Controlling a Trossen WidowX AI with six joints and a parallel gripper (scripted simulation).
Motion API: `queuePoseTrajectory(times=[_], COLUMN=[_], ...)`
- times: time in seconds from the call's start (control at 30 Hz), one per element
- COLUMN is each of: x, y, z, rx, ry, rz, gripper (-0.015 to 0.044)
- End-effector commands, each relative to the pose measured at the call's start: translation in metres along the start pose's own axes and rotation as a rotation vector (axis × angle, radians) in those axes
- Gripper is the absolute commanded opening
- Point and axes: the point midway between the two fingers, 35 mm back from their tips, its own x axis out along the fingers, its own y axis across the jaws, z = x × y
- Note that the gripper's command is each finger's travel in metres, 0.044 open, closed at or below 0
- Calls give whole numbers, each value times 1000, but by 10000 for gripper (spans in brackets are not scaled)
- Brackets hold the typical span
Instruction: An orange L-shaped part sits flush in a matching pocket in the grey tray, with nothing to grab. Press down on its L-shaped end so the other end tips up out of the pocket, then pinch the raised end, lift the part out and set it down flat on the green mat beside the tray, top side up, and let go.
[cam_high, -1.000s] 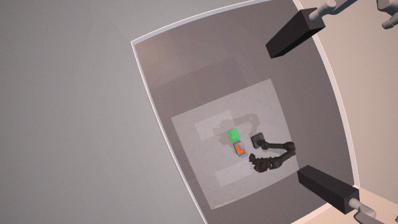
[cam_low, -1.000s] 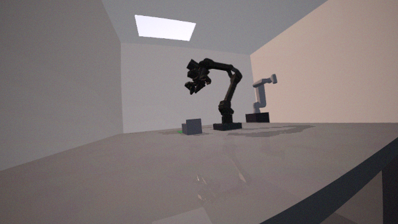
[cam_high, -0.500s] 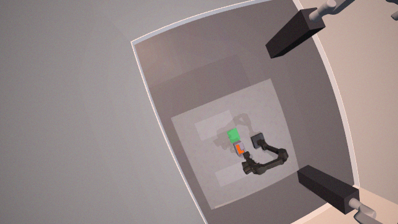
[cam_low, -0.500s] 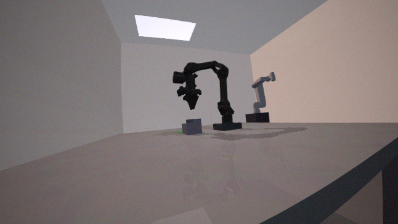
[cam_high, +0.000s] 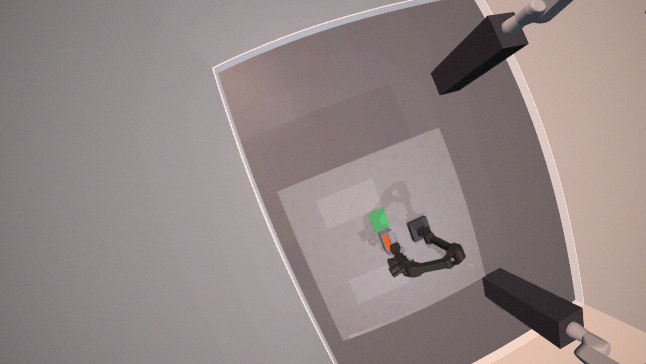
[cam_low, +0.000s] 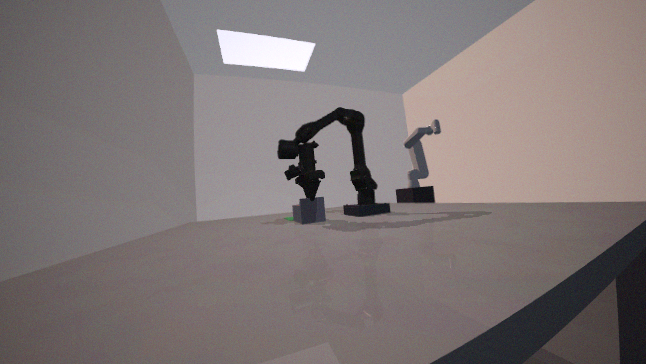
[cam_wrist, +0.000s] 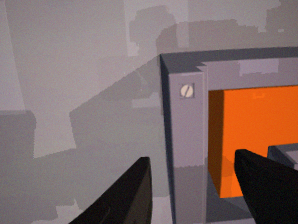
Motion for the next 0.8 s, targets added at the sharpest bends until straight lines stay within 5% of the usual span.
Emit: queuePoseTrajectory(times=[0.0, 0.77], x=[7, 29], y=[0, 0], z=[-1, 0], rx=[5, 5], ry=[1, 1], rz=[-3, -3], gripper=[180, 180])
